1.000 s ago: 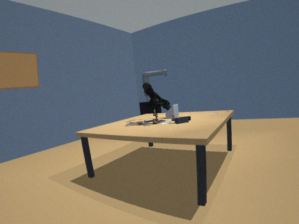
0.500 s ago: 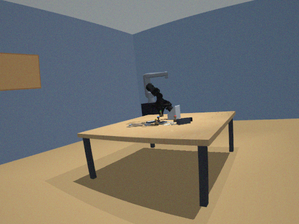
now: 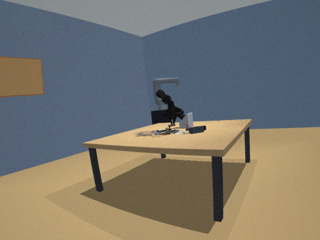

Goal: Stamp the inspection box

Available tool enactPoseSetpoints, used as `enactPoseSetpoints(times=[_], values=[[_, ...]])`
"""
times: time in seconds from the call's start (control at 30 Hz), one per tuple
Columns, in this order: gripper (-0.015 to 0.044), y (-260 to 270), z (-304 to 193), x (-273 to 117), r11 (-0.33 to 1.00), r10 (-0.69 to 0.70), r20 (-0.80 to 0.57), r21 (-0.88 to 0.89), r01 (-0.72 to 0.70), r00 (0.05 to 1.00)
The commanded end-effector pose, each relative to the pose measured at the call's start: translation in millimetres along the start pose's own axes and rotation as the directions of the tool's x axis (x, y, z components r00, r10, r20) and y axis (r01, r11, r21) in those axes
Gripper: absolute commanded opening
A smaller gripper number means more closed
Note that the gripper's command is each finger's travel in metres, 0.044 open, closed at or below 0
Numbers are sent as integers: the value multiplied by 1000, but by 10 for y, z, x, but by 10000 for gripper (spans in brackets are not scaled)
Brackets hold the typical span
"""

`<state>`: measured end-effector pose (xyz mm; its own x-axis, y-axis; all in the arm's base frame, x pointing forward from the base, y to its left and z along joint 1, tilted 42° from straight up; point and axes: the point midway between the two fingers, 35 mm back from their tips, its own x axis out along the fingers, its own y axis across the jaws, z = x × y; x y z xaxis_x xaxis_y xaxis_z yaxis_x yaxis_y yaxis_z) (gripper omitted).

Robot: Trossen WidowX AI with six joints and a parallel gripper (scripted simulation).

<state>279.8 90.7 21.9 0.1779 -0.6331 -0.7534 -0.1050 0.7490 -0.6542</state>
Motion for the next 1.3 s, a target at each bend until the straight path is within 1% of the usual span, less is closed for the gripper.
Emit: enactPoseSetpoints(times=[0.0,1.27], values=[[0,0,-13,36,1000,-5,-2,-9,5,1000],[0,-4,-14,289,1000,-9,-1,-8,9,1000]])
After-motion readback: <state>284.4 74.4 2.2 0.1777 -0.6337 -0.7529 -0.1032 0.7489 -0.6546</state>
